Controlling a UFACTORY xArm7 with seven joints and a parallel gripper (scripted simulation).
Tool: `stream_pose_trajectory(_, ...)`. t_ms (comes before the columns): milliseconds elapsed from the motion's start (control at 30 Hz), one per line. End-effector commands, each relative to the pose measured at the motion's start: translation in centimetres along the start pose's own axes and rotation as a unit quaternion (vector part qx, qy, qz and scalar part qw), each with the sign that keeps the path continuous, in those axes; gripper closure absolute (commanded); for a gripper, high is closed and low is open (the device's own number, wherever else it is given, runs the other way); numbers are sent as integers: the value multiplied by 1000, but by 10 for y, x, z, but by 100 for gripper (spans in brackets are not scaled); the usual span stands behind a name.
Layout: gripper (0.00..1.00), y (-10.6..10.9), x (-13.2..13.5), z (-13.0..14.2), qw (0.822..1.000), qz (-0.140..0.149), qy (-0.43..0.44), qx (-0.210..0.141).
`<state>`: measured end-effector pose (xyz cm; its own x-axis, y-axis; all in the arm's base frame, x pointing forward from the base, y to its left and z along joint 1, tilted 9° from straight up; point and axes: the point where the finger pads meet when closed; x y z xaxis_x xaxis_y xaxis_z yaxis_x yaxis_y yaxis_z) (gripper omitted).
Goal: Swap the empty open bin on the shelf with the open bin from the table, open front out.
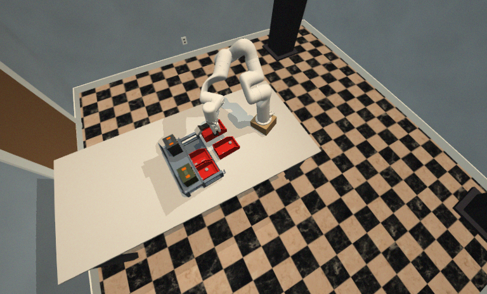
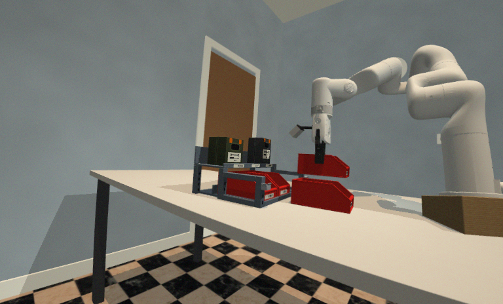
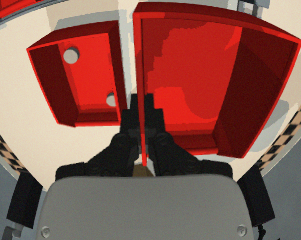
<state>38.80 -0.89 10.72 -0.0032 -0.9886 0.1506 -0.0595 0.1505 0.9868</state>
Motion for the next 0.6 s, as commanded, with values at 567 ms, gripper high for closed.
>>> stream_pose_trajectory(567, 100, 1, -30, 4, 1000, 0, 0, 2)
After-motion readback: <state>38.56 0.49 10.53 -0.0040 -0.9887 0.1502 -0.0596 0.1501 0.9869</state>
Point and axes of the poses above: the point where the finger pads meet when closed, its own y axis back along the fingers, its own x axis across the jaws, z = x × y, and after that the axes turned 3 degrees about -y, right-handed
